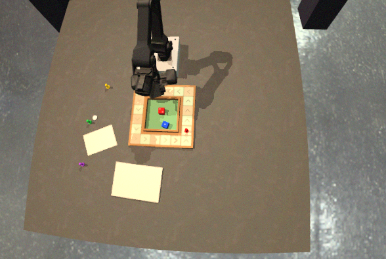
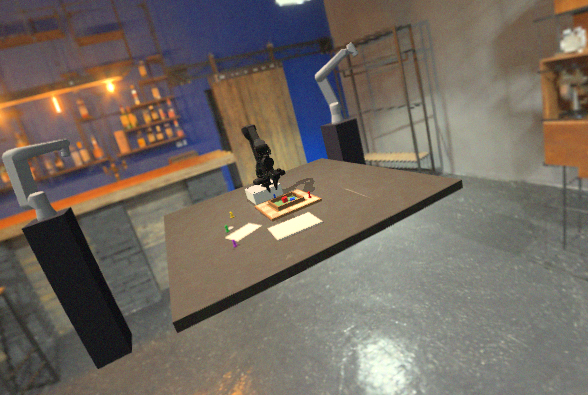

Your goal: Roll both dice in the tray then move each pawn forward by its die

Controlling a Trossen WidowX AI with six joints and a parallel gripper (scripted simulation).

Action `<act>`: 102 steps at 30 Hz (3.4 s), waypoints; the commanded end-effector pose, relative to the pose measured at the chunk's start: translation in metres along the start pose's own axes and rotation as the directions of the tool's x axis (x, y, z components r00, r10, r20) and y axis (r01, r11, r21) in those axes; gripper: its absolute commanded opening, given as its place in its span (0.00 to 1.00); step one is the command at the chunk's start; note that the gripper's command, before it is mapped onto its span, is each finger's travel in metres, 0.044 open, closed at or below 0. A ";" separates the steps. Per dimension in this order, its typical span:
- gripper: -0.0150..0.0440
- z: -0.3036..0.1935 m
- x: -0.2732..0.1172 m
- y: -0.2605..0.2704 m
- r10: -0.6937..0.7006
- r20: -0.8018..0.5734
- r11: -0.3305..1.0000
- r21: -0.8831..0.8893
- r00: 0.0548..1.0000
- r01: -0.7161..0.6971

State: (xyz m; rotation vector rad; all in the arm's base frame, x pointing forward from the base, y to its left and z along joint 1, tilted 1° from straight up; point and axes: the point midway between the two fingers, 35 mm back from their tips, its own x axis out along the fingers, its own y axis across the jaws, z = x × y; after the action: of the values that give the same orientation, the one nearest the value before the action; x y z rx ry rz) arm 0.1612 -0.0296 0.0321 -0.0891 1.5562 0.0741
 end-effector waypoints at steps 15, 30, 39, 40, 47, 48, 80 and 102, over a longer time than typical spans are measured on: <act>0.59 -0.001 0.028 0.000 0.000 -0.006 1.000 -0.007 1.000 0.000; 0.46 -0.003 0.045 0.000 0.000 -0.006 1.000 -0.007 1.000 0.000; 0.26 -0.003 0.045 0.000 0.000 -0.006 1.000 -0.007 1.000 0.000; 0.25 -0.003 0.045 0.000 0.000 -0.006 1.000 -0.007 1.000 0.000; 0.25 0.005 0.018 -0.002 0.000 -0.005 1.000 -0.007 1.000 0.000; 0.25 0.006 0.013 -0.002 0.000 -0.005 1.000 -0.007 1.000 0.000; 0.25 -0.001 -0.035 -0.031 -0.004 -0.005 1.000 -0.007 1.000 0.004; 0.25 -0.010 0.029 -0.048 -0.006 -0.007 1.000 -0.007 1.000 0.006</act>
State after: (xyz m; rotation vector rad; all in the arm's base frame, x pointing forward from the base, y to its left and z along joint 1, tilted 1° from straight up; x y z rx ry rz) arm 0.1596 -0.0792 0.0118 -0.0947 1.5553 0.0684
